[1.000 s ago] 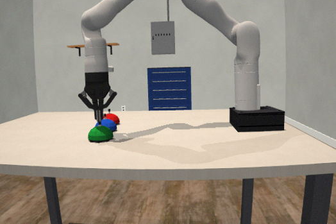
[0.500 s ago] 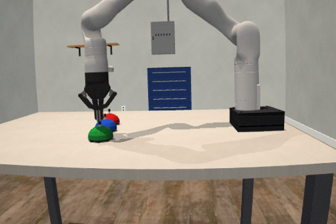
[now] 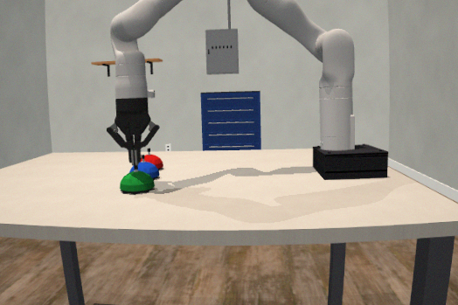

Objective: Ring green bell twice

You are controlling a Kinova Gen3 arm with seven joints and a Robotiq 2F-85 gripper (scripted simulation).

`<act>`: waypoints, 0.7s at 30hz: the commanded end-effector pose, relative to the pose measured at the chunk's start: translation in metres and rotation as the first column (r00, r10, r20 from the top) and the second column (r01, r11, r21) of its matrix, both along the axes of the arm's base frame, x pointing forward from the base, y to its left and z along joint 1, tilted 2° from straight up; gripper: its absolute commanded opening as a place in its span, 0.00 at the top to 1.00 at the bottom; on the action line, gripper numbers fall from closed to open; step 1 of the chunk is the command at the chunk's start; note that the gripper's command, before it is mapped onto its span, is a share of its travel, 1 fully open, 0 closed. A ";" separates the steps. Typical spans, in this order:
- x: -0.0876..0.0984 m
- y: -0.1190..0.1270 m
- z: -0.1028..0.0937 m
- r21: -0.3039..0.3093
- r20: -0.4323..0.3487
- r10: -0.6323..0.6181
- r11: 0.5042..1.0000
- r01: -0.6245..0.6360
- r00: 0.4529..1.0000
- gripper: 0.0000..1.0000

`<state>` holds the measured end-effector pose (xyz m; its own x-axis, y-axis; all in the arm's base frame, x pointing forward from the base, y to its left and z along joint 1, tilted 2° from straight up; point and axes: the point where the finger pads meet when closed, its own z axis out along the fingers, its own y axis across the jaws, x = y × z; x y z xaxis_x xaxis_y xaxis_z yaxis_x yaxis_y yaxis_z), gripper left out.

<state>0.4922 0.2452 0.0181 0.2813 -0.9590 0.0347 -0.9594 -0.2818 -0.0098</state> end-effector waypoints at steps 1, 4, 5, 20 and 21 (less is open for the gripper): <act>0.000 0.000 0.001 0.000 0.000 0.000 1.000 0.000 1.000 1.00; 0.000 0.001 0.005 0.000 0.000 0.000 1.000 0.000 1.000 1.00; 0.000 0.001 0.006 0.000 0.000 0.000 1.000 0.000 1.000 1.00; -0.001 0.002 0.039 0.000 0.000 0.000 1.000 0.000 1.000 1.00; -0.001 0.002 0.042 0.000 0.000 0.000 1.000 0.000 1.000 1.00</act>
